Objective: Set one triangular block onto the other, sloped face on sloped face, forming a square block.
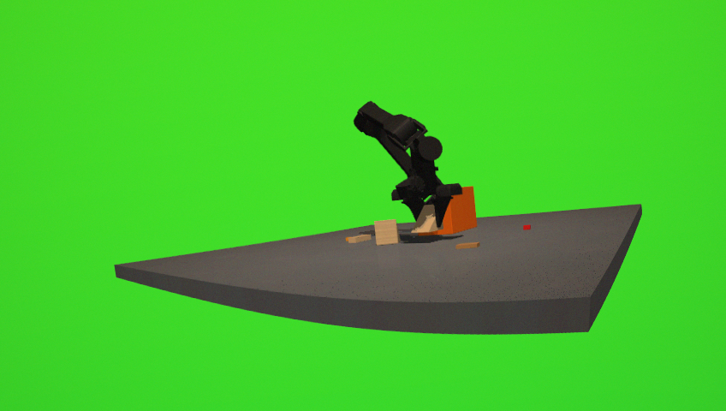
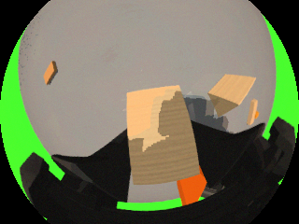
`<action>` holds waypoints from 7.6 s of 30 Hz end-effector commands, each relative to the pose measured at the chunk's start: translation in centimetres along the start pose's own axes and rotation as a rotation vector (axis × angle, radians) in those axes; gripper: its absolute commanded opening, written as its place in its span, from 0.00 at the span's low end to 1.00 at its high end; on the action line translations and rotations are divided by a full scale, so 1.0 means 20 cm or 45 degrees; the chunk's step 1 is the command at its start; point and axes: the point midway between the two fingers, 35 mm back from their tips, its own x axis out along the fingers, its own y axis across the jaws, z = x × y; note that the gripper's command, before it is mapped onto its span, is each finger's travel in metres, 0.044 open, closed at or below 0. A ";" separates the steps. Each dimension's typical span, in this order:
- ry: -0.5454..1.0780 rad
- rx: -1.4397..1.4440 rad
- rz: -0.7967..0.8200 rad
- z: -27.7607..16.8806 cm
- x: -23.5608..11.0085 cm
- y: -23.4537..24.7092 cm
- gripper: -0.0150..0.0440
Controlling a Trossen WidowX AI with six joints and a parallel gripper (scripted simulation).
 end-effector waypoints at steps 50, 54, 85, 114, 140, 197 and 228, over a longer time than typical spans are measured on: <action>-0.003 -1.806 -0.001 0.00 0.00 0.00 0.25; -0.003 -1.947 -0.001 0.00 0.00 0.00 0.25; -0.004 -2.419 -0.002 0.00 0.00 0.00 0.25; -0.004 -2.419 -0.002 0.00 0.00 0.00 0.25; -0.004 -2.419 -0.002 0.00 0.00 0.00 0.25; 0.003 -2.411 0.004 0.00 0.08 0.00 0.25; 0.005 -2.404 0.015 0.00 0.13 0.00 1.00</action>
